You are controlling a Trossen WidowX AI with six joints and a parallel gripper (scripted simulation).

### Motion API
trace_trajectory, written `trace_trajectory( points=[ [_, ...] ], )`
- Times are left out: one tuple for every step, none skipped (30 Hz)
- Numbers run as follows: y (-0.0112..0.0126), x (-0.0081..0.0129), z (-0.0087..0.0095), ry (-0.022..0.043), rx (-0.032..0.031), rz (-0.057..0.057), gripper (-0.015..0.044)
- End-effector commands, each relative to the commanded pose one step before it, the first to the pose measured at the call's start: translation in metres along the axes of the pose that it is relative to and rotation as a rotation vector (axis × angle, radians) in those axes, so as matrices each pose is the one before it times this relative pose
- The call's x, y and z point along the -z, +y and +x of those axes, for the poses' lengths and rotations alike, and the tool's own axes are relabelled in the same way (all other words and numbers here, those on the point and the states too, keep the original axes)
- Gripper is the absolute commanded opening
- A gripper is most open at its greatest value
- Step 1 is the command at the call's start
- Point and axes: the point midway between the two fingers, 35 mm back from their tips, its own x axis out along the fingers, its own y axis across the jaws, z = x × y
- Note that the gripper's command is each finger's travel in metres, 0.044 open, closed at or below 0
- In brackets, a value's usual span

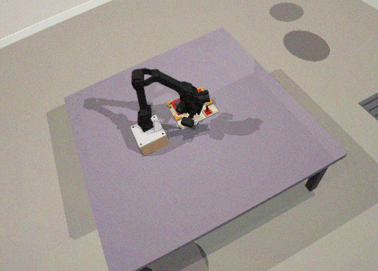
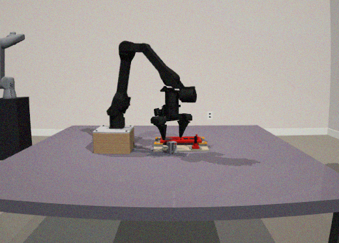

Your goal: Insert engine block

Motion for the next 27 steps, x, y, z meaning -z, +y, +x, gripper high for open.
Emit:
trace_trajectory(
  points=[
    [0.00076, -0.00242, 0.00893, -0.01112, -0.00292, 0.003, 0.044],
    [-0.00005, 0.00007, 0.00163, 0.0, 0.0, 0.0, 0.044],
    [-0.00004, 0.00006, 0.00163, -0.00001, 0.0, 0.0, 0.044],
    [-0.00003, 0.00006, 0.00162, -0.00001, 0.0, 0.0, 0.044],
    [-0.00003, 0.00005, 0.00162, -0.00001, 0.0, 0.0, 0.044],
    [-0.00002, 0.00004, 0.00162, -0.00001, -0.00001, 0.0, 0.044],
    [-0.00002, 0.00003, 0.00162, -0.00001, -0.00001, 0.0, 0.044],
    [-0.00001, 0.00002, 0.00162, -0.00001, -0.00001, 0.0, 0.044],
    [-0.00001, 0.00001, 0.00161, -0.00001, -0.00001, 0.0, 0.044],
    [0.0, 0.0, 0.00161, -0.00001, -0.00001, 0.0, 0.044],
    [0.00001, -0.00001, 0.00161, -0.00001, -0.00001, 0.0, 0.044],
    [0.00001, -0.00002, 0.00161, -0.00001, -0.00001, 0.0, 0.044],
    [0.00002, -0.00003, 0.0016, -0.00001, -0.00001, 0.0, 0.044],
    [0.00002, -0.00004, 0.0016, -0.00001, -0.00001, 0.0, 0.044],
    [0.00003, -0.00005, 0.0016, -0.00002, -0.00001, 0.0, 0.044],
    [0.00003, -0.00005, 0.0016, -0.00002, -0.00001, 0.0, 0.044],
    [0.00004, -0.00006, 0.00159, -0.00002, -0.00001, 0.0, 0.044],
    [0.00005, -0.00007, 0.00159, -0.00002, -0.00001, 0.0, 0.044],
    [0.00005, -0.00008, 0.00159, -0.00002, -0.00001, 0.0, 0.044],
    [0.00006, -0.00009, 0.00158, -0.00002, -0.00001, 0.0, 0.044],
    [0.00006, -0.0001, 0.00158, -0.00002, -0.00001, 0.0, 0.044],
    [0.00007, -0.00011, 0.00158, -0.00002, -0.00001, 0.0, 0.044],
    [0.00007, -0.00012, 0.00157, -0.00002, -0.00001, 0.0, 0.044],
    [0.00008, -0.00013, 0.00157, -0.00002, -0.00001, 0.0, 0.044],
    [0.00008, -0.00014, 0.00158, -0.00002, -0.00002, 0.0, 0.044],
    [0.00009, -0.00014, 0.00157, -0.00002, -0.00002, 0.0, 0.044],
    [0.00009, -0.00015, 0.00156, -0.00003, -0.00002, 0.0, 0.044]
  ],
)
